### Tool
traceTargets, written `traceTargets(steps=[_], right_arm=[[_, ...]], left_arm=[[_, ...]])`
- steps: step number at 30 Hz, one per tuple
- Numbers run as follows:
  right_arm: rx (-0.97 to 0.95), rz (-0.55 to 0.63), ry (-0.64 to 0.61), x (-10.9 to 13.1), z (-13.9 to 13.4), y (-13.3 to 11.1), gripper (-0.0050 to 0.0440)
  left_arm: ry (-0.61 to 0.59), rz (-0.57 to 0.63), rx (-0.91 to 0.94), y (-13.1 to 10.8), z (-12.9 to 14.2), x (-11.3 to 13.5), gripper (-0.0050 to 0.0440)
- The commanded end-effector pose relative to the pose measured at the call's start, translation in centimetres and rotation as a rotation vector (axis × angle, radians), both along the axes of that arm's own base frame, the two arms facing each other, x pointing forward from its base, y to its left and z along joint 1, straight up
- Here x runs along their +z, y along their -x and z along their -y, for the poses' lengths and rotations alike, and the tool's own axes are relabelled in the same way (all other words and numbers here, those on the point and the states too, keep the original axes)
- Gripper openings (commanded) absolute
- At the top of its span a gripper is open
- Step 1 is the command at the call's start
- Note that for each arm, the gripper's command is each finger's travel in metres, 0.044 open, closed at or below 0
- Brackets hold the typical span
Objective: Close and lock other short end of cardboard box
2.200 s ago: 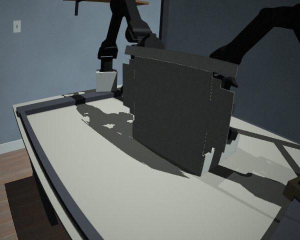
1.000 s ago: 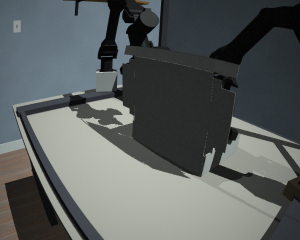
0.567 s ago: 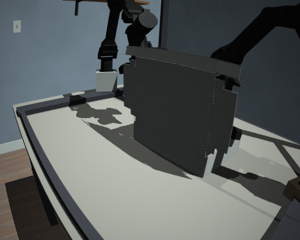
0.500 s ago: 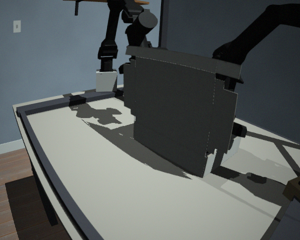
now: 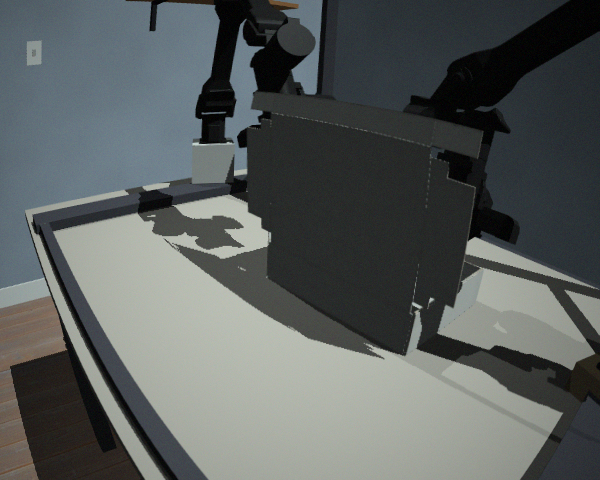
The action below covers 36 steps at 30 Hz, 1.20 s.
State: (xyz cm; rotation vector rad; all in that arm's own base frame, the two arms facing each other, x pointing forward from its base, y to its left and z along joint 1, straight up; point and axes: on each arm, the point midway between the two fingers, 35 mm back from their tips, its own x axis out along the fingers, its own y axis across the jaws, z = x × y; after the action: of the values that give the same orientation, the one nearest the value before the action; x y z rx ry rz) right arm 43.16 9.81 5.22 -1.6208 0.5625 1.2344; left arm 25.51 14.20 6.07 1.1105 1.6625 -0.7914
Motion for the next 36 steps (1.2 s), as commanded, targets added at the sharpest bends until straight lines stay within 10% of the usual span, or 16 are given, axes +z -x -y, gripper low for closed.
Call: traceTargets(steps=[1, 27, 36], right_arm=[[0.0, 0.023, 0.0, 1.2, 0.0, -0.4, 0.0], [0.004, -0.115, 0.07, 0.2, 1.0, 0.5, 0.0], [0.004, -0.119, 0.072, 0.2, 1.0, 0.5, 0.0]], left_arm=[[0.017, 0.017, -0.11, -0.6, 0.6, 0.7, 0.0063], [0.075, -0.007, -1.512, -2.8, 9.0, 2.5, 0.0063], [0.069, -0.007, -1.552, -2.8, 9.3, 2.5, 0.0063]])
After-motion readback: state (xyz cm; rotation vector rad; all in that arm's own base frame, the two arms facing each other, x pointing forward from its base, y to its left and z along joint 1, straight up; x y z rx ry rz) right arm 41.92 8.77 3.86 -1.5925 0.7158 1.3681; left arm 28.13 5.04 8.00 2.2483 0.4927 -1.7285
